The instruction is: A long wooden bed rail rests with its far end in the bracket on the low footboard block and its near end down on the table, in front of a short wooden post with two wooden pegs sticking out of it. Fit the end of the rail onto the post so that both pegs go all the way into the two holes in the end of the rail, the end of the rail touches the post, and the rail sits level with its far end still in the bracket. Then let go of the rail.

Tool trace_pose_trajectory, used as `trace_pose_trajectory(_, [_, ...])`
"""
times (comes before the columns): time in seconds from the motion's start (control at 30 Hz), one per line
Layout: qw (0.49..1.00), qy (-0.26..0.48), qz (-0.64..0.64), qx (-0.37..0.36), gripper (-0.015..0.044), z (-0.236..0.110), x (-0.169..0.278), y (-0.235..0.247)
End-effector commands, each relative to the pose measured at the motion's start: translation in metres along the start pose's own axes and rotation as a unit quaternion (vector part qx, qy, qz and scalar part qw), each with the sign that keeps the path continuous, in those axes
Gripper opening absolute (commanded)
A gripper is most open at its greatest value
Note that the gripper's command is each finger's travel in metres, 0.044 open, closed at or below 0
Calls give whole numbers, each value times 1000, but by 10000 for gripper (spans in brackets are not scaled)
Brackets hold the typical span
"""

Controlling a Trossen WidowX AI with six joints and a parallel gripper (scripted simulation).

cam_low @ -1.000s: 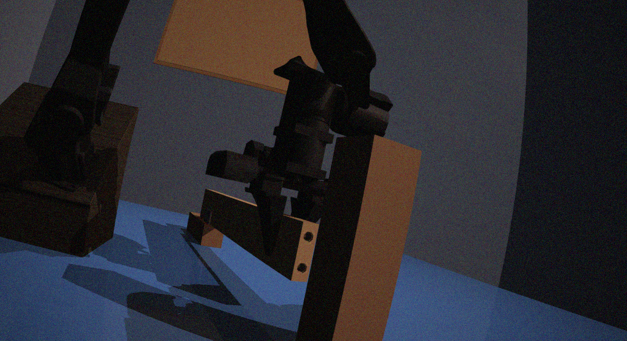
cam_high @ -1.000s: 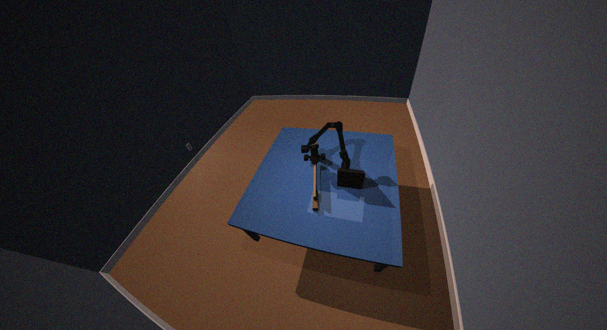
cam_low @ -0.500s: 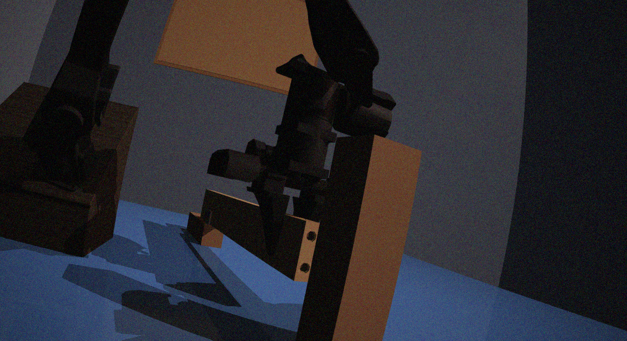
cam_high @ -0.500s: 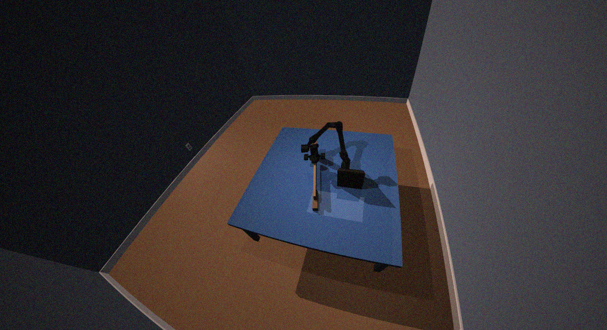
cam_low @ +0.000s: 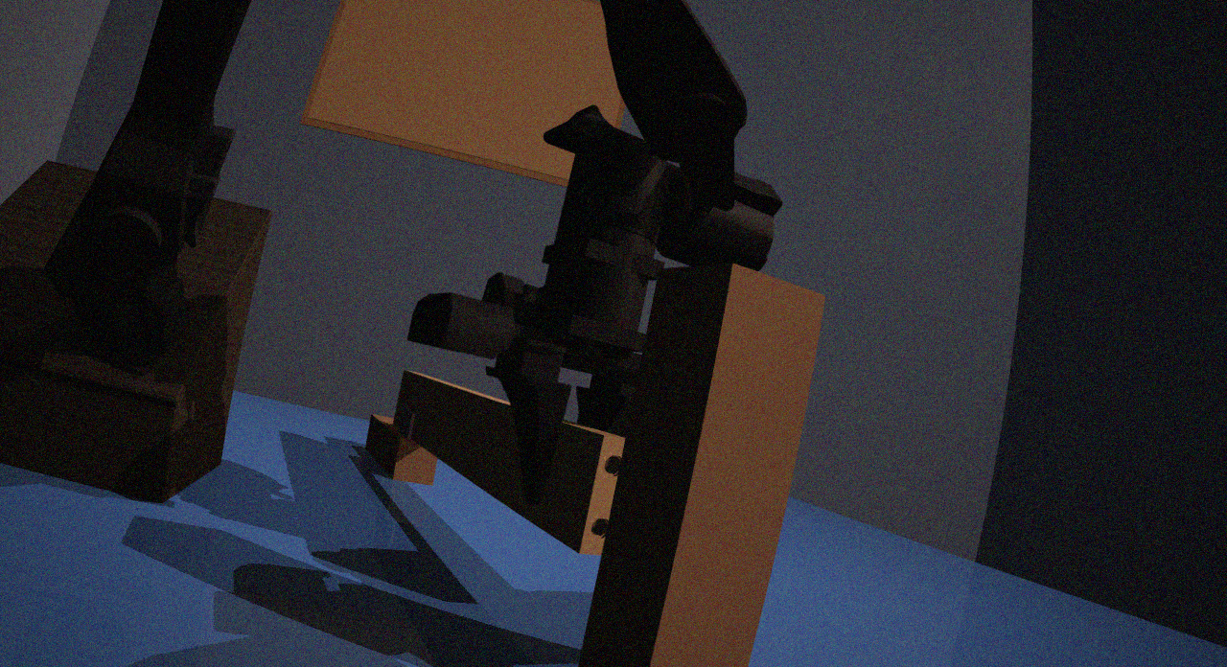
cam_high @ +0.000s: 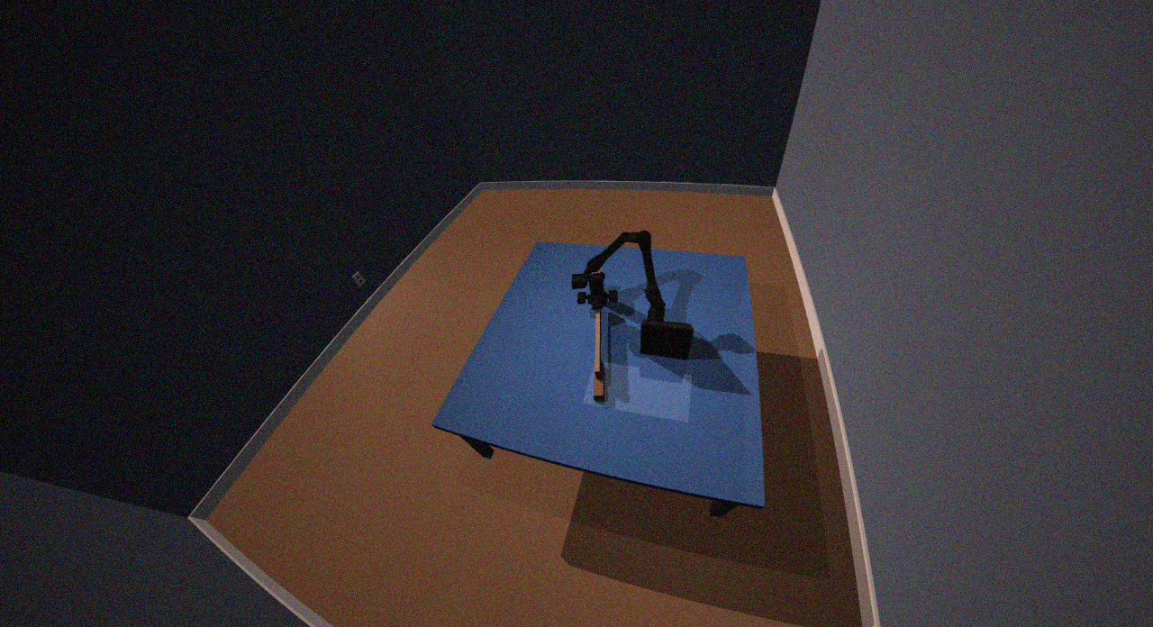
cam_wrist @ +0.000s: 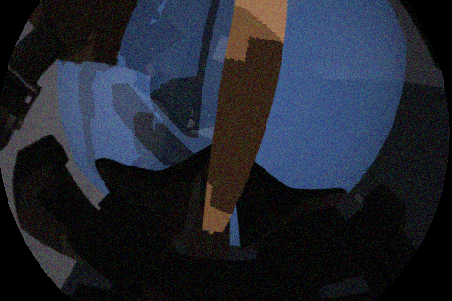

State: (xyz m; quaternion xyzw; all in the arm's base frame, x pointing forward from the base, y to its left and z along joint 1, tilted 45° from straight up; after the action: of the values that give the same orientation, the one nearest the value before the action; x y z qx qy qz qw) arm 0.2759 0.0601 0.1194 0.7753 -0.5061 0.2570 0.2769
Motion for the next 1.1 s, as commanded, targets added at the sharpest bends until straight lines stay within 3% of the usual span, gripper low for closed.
trace_pose_trajectory(0.0, [1000,1,0,6,0,-3,3,-1])
trace_pose_trajectory(1.07, [1000,1,0,6,0,-4,13,-1])
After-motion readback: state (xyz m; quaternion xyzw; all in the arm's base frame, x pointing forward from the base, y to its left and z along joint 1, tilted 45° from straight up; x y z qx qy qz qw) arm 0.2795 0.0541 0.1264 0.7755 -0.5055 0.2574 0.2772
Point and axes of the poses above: the point midway between the two fingers, 35 mm back from their tips, its own z axis out along the fingers, its own y axis across the jaws, x = y × z, the point moved 10 cm from there along -z, back along the fingers, and after that the axes turned 2 degrees about -z, right-handed, at the moved point
